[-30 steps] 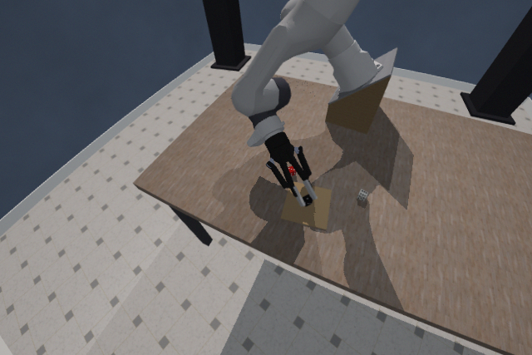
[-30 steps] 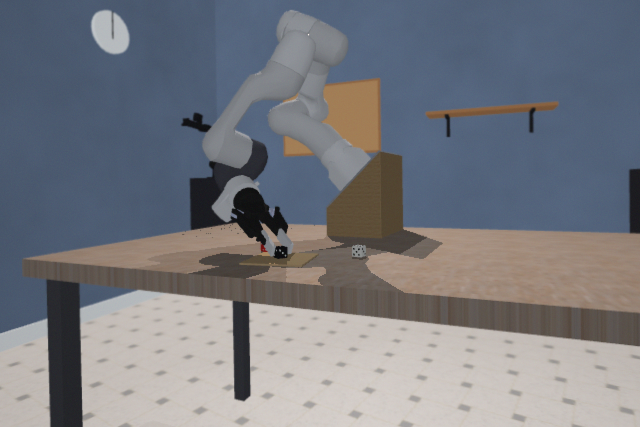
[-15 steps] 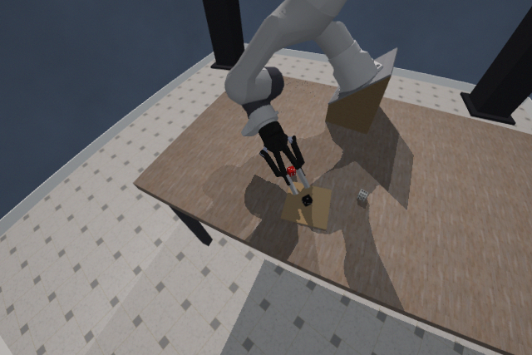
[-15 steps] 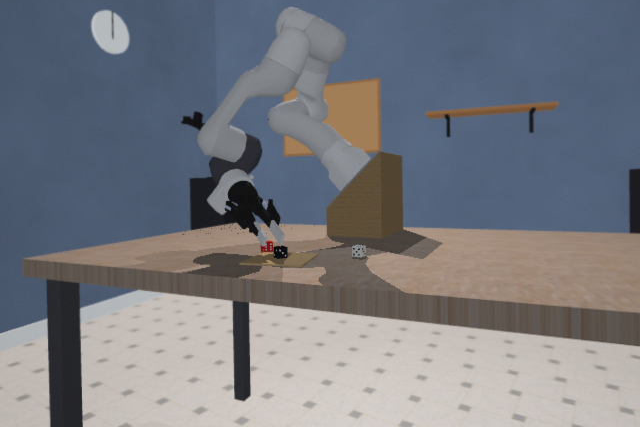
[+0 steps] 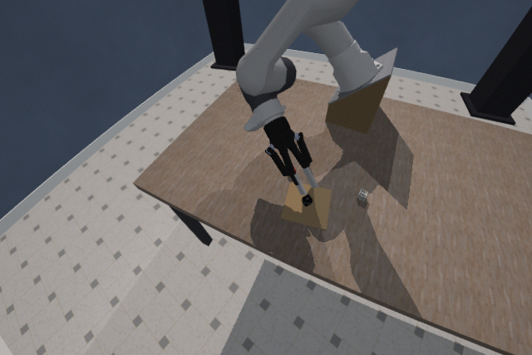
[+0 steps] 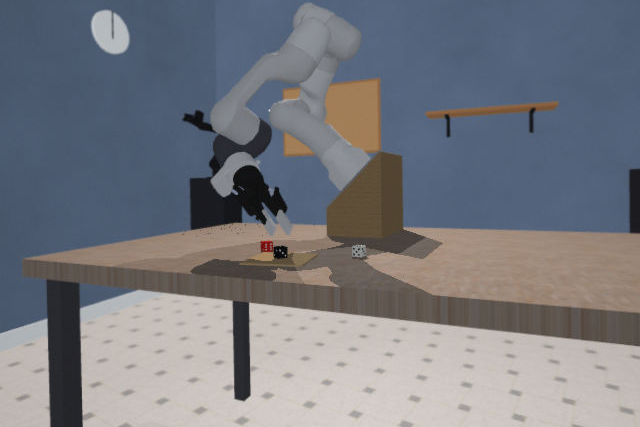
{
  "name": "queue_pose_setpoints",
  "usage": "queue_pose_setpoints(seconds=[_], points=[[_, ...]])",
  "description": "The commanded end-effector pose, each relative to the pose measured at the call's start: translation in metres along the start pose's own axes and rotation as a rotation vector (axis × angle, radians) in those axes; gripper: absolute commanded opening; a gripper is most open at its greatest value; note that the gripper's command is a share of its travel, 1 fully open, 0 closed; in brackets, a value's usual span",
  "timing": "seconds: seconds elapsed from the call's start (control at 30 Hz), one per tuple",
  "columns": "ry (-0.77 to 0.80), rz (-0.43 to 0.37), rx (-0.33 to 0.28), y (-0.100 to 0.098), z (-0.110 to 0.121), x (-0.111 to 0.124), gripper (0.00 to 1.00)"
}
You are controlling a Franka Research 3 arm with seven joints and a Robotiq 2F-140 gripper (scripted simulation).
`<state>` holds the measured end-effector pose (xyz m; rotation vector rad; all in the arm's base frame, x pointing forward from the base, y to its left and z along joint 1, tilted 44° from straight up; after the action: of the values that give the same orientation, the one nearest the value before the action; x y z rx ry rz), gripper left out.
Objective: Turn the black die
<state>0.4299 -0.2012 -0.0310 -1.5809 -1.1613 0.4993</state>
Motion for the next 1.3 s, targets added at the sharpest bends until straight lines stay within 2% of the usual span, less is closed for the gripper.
queue_pose_setpoints(seconds=[0.0,0.07,0.4,0.47,0.57,0.67,0.87,1.07,1.17,1.2,1.27], points=[[0.085,0.097,-0.019,-0.005,-0.005,-0.007,0.25],[0.086,0.168,-0.017,-0.005,-0.005,0.002,0.25],[0.093,0.328,-0.008,-0.001,-0.002,0.021,0.25],[0.096,0.358,-0.001,0.001,0.000,0.024,0.25],[0.096,0.359,-0.001,0.001,0.000,0.025,0.25],[0.089,0.466,-0.015,-0.003,-0.009,0.040,0.25],[0.089,0.529,-0.014,-0.002,-0.010,0.048,0.25],[0.089,0.634,-0.009,-0.002,-0.011,0.061,0.25],[0.089,0.644,-0.009,-0.002,-0.011,0.062,0.25],[0.090,0.699,-0.005,-0.002,-0.011,0.070,0.25],[0.089,0.736,-0.006,-0.001,-0.012,0.074,0.25]])
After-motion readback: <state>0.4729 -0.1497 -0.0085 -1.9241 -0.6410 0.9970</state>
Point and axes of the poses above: the point where the finger pads meet when closed, its own y axis out along the fingers, its own z axis across the jaws, x = y × z, the point moved 2 cm from there along -y, back along the fingers, and after that the axes turned 1 degree about y, right-handed, at the moved point
